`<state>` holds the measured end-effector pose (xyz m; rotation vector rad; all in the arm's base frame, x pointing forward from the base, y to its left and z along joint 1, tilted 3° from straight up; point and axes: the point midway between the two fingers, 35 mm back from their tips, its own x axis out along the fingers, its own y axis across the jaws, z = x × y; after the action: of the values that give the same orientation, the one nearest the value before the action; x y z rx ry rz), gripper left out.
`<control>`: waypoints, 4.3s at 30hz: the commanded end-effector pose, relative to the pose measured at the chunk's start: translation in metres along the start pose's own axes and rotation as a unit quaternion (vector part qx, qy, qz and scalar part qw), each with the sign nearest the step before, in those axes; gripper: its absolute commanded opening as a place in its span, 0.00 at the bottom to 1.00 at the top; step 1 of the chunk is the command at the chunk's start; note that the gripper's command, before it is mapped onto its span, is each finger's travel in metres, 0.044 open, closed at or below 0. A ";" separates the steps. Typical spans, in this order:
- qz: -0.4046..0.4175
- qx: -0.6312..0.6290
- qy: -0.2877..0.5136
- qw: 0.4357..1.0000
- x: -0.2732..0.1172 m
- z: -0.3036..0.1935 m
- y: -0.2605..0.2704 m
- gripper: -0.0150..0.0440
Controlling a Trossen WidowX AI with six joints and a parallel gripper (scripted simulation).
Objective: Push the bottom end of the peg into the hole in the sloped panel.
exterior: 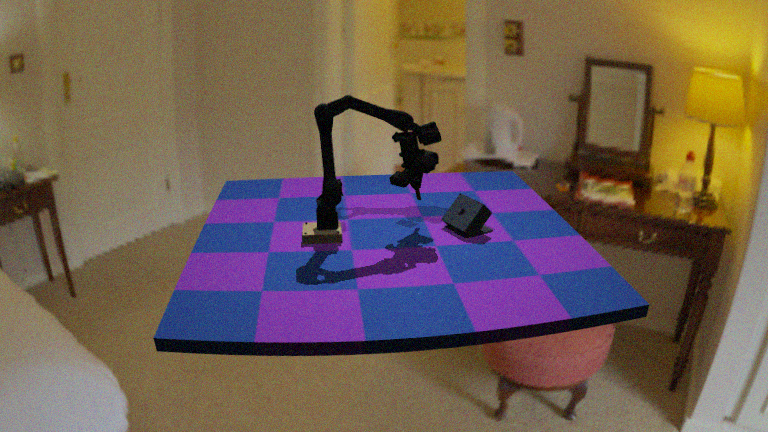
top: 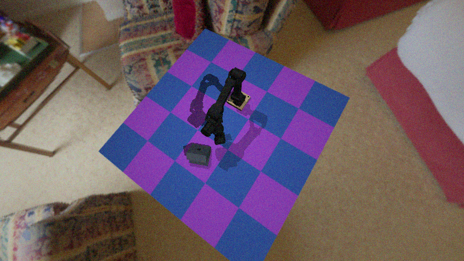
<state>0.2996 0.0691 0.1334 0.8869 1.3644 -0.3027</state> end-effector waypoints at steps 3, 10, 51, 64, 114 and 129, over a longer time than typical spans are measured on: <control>0.013 0.043 -0.001 0.999 -0.001 0.005 0.000 0.25; 0.024 0.087 -0.003 0.996 -0.002 0.011 -0.002 0.25; 0.092 0.331 -0.002 0.939 -0.011 0.044 -0.011 0.25; 0.113 0.403 0.002 0.908 -0.015 0.055 -0.015 0.25; 0.192 0.641 0.039 0.742 -0.033 0.092 -0.035 0.25; 0.213 0.699 0.055 0.680 -0.039 0.103 -0.042 0.25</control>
<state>0.3361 -0.0388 0.1479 2.4345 0.7879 -0.9818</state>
